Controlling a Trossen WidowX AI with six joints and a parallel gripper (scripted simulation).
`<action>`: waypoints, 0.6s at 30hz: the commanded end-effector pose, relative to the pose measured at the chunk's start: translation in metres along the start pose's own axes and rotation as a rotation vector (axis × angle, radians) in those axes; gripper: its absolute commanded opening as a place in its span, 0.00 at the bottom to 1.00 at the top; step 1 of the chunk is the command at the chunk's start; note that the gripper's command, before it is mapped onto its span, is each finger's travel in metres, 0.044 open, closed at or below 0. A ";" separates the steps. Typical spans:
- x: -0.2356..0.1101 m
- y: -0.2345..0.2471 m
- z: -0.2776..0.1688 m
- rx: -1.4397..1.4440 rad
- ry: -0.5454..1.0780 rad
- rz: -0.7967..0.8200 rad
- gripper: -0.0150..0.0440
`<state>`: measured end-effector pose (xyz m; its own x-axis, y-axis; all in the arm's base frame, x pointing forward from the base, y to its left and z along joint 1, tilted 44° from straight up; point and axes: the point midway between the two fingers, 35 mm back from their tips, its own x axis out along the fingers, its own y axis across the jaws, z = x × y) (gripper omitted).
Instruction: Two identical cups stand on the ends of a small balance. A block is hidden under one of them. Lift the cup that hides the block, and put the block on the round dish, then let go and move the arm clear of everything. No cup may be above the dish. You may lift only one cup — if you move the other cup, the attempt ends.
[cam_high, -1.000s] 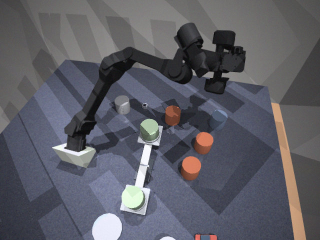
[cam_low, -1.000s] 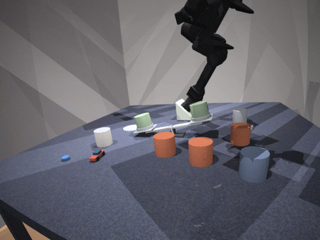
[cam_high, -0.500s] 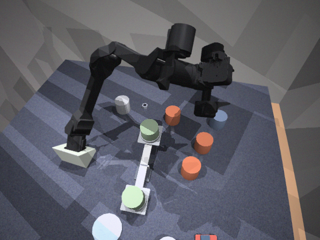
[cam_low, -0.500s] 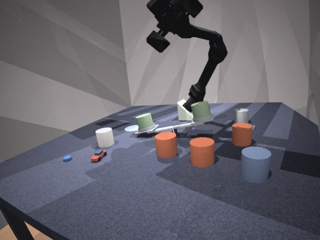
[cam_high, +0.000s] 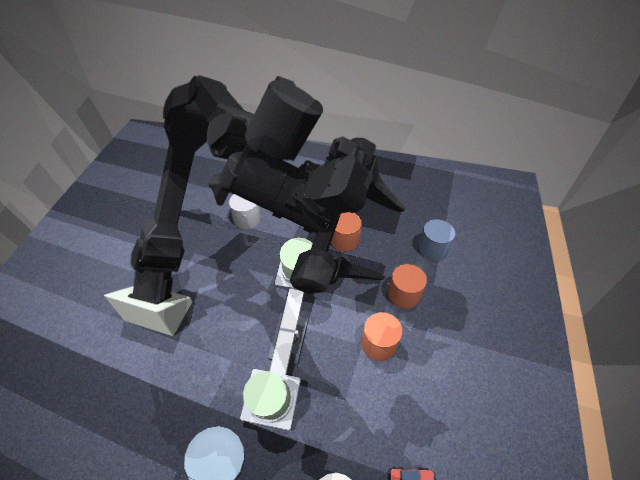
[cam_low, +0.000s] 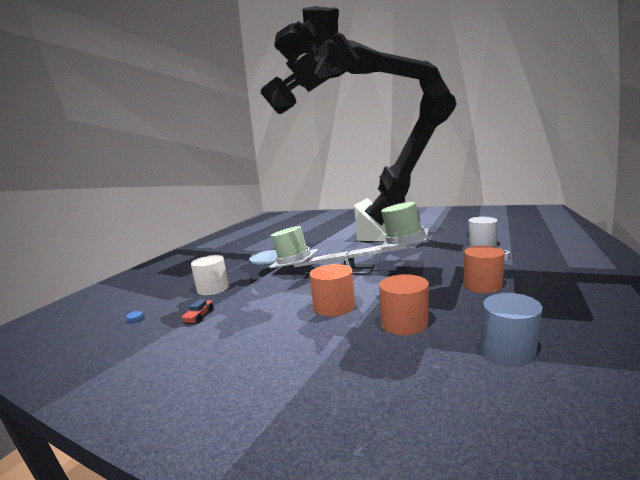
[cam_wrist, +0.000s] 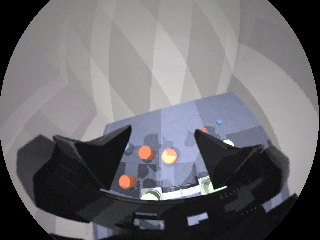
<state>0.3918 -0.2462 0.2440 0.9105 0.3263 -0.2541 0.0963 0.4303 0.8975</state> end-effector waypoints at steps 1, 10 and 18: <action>-0.046 -0.048 -0.032 -0.101 0.019 -0.152 1.00; -0.097 -0.084 -0.090 -0.199 0.119 -0.240 1.00; -0.134 -0.088 -0.150 -0.280 0.220 -0.222 1.00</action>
<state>0.2545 -0.2359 0.1575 0.8135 0.2974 -0.4998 0.2068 0.6553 0.7265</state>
